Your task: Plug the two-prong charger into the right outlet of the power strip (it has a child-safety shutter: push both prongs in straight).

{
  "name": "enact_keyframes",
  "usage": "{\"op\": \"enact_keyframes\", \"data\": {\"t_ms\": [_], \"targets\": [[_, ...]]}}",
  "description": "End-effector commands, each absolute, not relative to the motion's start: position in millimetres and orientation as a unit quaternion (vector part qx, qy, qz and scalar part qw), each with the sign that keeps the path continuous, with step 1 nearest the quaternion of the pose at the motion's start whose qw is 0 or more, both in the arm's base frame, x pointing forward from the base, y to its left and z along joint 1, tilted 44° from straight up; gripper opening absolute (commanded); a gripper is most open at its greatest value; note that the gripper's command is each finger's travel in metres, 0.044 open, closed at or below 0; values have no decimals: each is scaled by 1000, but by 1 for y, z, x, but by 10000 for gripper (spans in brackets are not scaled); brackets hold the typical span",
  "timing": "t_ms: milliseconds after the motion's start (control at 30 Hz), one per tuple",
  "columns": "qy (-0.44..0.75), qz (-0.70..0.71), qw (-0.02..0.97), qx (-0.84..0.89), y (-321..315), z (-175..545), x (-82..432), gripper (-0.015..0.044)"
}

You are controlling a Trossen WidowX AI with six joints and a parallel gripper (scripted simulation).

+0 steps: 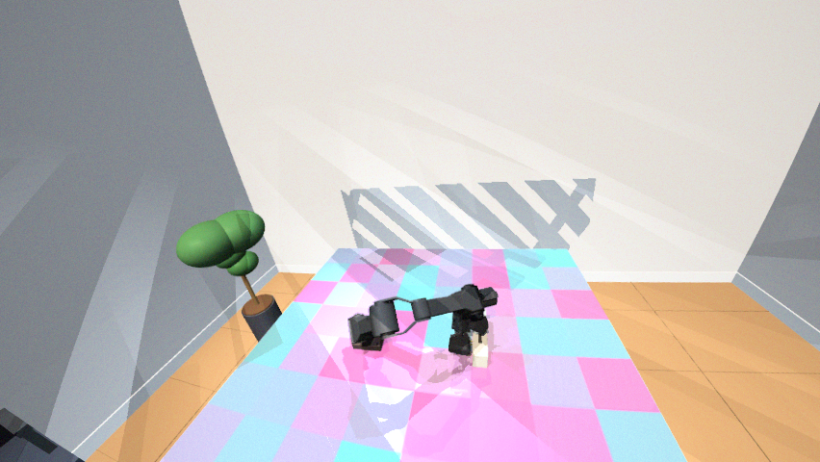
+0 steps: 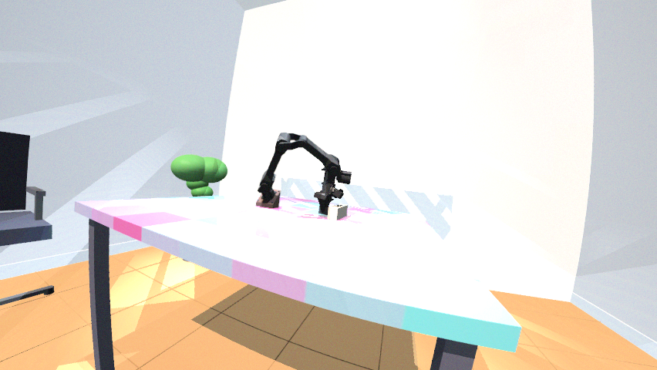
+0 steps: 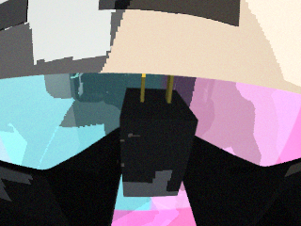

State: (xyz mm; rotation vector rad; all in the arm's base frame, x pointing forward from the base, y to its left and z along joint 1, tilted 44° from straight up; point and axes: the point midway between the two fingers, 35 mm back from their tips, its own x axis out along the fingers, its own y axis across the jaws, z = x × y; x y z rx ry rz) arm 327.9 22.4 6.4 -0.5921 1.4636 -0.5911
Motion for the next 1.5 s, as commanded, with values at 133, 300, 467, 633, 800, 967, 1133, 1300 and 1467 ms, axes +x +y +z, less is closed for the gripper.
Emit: {"op": "enact_keyframes", "data": {"t_ms": [133, 300, 467, 633, 800, 967, 1133, 1300, 1467], "targets": [[648, -261, 665, -266, 22, 7, 330, 0], [648, -261, 665, -266, 22, 7, 329, 0], [648, -261, 665, -266, 22, 7, 329, 0], [648, -261, 665, -266, 22, 7, 330, 0], [648, -261, 665, -266, 22, 7, 331, 0], [648, -261, 665, -266, 22, 7, 332, 0], [648, -261, 665, -266, 23, 8, 333, 0], [648, -261, 665, -266, 23, 8, 334, 0], [648, -261, 665, -266, 23, 8, 335, 0]]}}
